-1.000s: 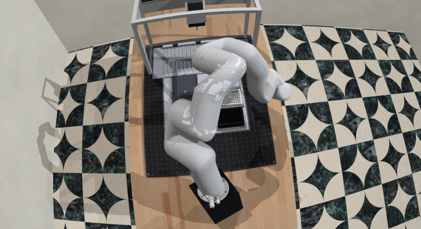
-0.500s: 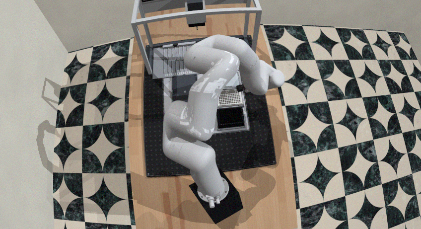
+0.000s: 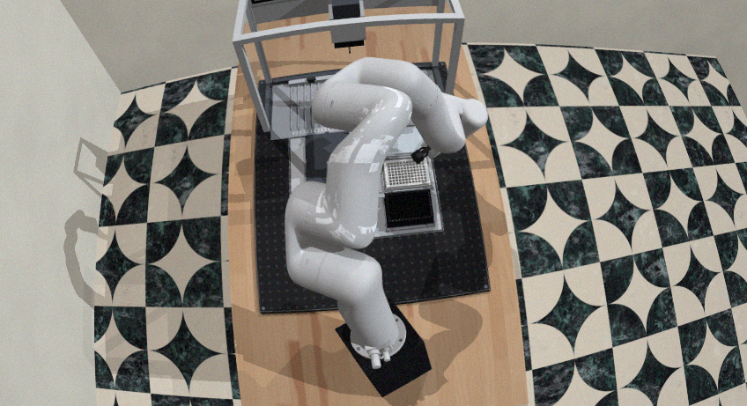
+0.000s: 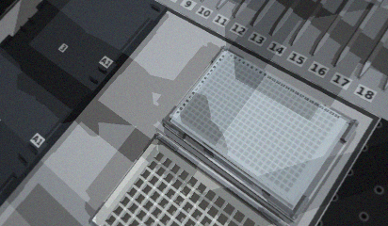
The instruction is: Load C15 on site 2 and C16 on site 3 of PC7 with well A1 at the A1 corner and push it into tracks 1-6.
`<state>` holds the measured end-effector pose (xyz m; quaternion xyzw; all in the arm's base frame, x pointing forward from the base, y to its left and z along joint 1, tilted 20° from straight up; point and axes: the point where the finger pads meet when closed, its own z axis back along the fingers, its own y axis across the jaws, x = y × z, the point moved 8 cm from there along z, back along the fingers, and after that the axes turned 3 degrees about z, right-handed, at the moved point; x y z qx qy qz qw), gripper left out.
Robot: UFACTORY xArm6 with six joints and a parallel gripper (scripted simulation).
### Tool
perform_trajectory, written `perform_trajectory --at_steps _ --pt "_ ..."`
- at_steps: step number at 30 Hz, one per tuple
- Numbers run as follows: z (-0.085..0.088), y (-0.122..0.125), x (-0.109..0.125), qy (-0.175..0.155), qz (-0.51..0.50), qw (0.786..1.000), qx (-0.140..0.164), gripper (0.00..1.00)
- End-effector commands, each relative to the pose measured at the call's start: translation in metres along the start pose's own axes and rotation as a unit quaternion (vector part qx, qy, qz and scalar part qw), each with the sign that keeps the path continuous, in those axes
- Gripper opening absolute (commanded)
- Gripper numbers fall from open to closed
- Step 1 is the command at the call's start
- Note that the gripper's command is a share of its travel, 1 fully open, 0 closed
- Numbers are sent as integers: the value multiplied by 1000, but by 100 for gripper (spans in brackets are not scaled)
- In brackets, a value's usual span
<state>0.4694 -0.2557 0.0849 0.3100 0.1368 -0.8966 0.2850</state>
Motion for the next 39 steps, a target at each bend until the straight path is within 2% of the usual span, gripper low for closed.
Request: perform_trajectory --at_steps 1,7,9,11,15,18,26,28,33,39 --pt "-2 1 -18 -45 81 996 -8 100" --pt "-5 1 -34 -74 144 987 -11 100" --pt "-7 1 -46 -87 174 981 -12 100" --pt "-7 1 -46 -87 174 981 -12 100" --pt "-9 1 -68 -112 234 966 -13 100" --pt "-10 0 -70 -126 267 955 -13 100" --pt "-14 -2 -107 -164 371 914 -10 100" --pt "-14 -2 -107 -164 371 914 -10 100" --pt "-16 -5 -133 -187 442 877 -5 100" --pt "-16 -5 -134 -188 445 875 -5 100"
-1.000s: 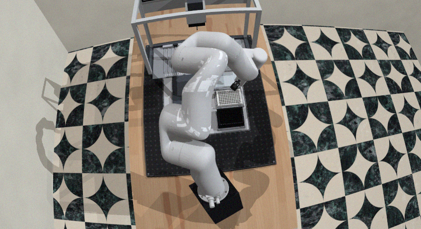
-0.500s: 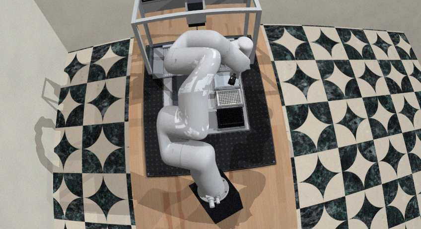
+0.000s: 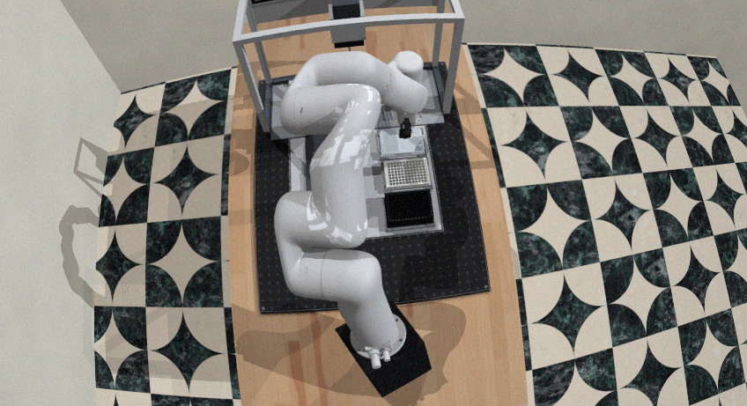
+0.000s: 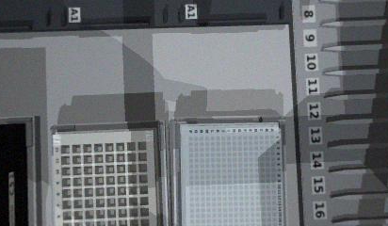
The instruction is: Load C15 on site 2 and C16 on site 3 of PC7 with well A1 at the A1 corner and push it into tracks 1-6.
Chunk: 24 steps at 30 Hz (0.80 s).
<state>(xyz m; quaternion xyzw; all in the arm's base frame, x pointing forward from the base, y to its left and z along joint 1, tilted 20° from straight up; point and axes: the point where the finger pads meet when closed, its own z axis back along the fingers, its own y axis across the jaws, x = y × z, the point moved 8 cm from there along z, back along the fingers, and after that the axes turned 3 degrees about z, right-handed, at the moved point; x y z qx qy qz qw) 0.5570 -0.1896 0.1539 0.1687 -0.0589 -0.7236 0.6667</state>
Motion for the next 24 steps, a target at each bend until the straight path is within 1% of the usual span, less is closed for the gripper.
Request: perform_trajectory --at_steps 1,13,21,24 --pt "2 4 -3 -9 14 1000 0 100" --pt "2 4 -3 -9 14 1000 0 100" --pt "-11 4 -2 -9 14 1000 0 100" --pt "-13 4 -2 -9 14 1000 0 100"
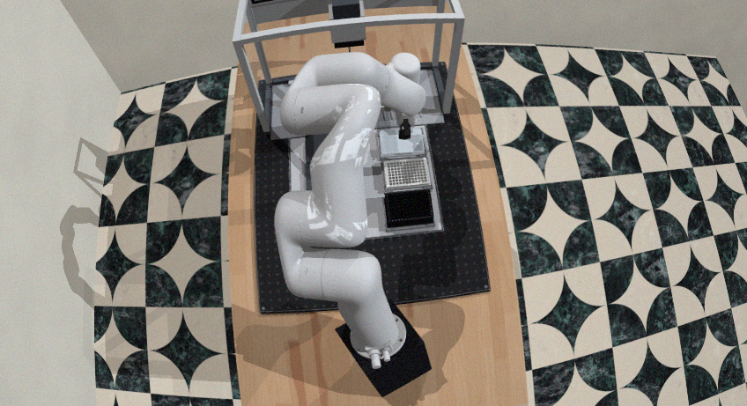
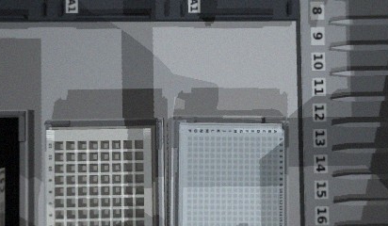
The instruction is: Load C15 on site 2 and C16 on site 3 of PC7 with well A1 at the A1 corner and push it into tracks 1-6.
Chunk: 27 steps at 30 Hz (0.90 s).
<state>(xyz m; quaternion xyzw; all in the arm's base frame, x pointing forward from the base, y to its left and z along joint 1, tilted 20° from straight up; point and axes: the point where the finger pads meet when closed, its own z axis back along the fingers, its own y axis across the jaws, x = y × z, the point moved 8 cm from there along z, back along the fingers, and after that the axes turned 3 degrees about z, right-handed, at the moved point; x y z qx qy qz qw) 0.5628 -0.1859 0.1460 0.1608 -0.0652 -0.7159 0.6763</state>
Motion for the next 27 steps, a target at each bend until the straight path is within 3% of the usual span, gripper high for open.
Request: perform_trajectory --at_steps 1,27 --pt "-5 2 0 -1 0 1000 2 100" --pt "-45 2 0 -1 0 1000 2 100"
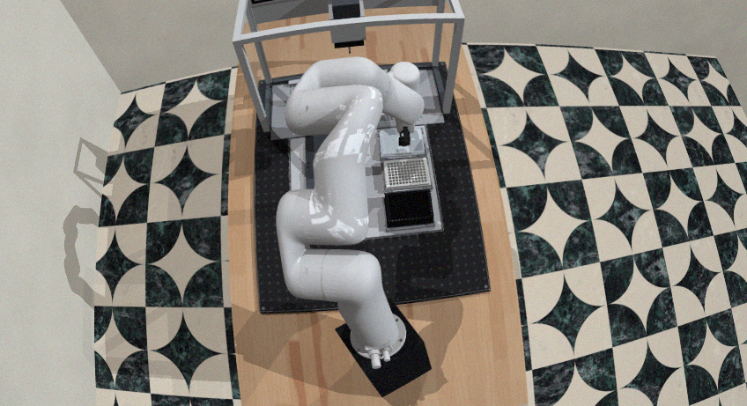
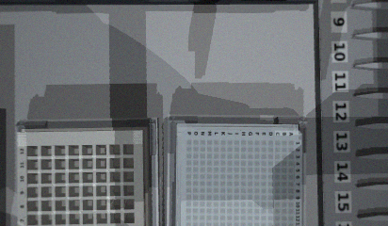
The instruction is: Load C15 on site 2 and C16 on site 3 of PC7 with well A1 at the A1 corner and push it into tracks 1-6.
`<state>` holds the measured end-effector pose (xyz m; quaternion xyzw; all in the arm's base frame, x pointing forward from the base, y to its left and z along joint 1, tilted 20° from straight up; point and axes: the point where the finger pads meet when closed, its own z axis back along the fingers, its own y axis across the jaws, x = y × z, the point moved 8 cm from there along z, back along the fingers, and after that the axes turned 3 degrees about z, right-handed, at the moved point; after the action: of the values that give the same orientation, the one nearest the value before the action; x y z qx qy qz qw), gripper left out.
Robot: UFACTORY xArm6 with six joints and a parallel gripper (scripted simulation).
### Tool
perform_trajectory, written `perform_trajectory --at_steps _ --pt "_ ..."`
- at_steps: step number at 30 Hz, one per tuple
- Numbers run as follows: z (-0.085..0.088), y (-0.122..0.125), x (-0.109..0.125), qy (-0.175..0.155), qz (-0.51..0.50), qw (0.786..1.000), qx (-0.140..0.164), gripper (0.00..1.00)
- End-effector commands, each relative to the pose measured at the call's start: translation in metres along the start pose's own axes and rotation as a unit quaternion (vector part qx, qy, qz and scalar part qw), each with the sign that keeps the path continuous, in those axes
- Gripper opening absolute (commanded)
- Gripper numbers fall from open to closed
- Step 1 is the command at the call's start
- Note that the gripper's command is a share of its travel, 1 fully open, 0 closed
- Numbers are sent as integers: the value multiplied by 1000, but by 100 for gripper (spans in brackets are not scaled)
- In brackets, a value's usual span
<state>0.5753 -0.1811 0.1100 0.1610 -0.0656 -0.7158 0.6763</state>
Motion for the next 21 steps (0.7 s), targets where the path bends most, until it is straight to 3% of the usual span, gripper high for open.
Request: perform_trajectory --at_steps 1,21 --pt "-8 2 0 0 0 1000 2 100" --pt "-38 2 0 0 0 1000 2 100"
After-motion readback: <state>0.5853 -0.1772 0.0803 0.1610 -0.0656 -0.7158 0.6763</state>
